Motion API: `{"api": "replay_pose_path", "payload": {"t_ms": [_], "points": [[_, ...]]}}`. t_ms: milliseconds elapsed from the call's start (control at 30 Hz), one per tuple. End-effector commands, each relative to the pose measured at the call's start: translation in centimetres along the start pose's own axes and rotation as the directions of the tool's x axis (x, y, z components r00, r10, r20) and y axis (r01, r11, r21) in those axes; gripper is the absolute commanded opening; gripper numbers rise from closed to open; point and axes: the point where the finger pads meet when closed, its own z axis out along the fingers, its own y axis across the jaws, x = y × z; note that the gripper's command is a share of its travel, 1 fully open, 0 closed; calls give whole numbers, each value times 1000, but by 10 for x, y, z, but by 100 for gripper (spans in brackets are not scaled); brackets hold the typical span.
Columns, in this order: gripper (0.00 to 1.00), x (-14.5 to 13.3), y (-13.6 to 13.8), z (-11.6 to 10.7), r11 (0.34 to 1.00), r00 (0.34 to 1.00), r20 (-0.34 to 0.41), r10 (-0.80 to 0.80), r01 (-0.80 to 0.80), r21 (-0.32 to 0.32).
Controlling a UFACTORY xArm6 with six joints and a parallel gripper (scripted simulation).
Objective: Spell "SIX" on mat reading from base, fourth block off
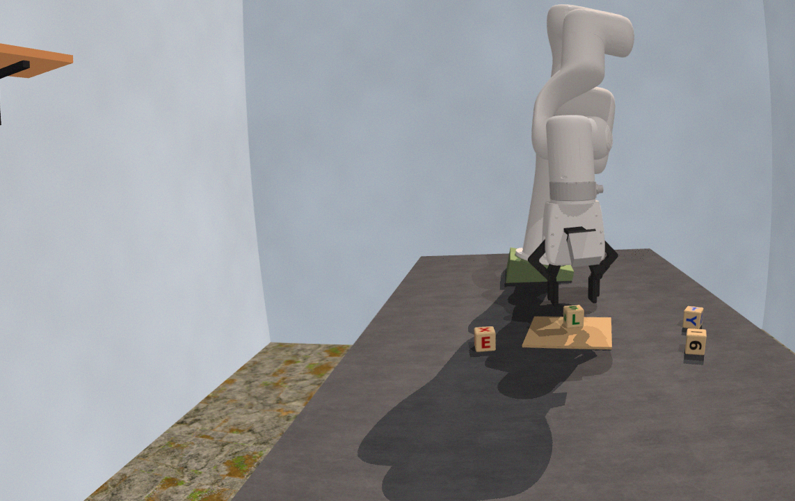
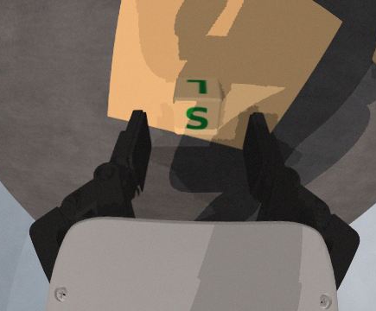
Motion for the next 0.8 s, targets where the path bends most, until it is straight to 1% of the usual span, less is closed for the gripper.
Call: {"api": "replay_pose_path", "payload": {"t_ms": [0,333,667,767], "points": [[69,1,0,-1,1000,1000,-4,0,0,-1],[69,1,0,1,1000,1000,-4,0,0,-1],[69,1,0,18,1000,1000,-4,0,0,-1],[69,2,0,21,1000,1000,-4,0,0,-1]]}}
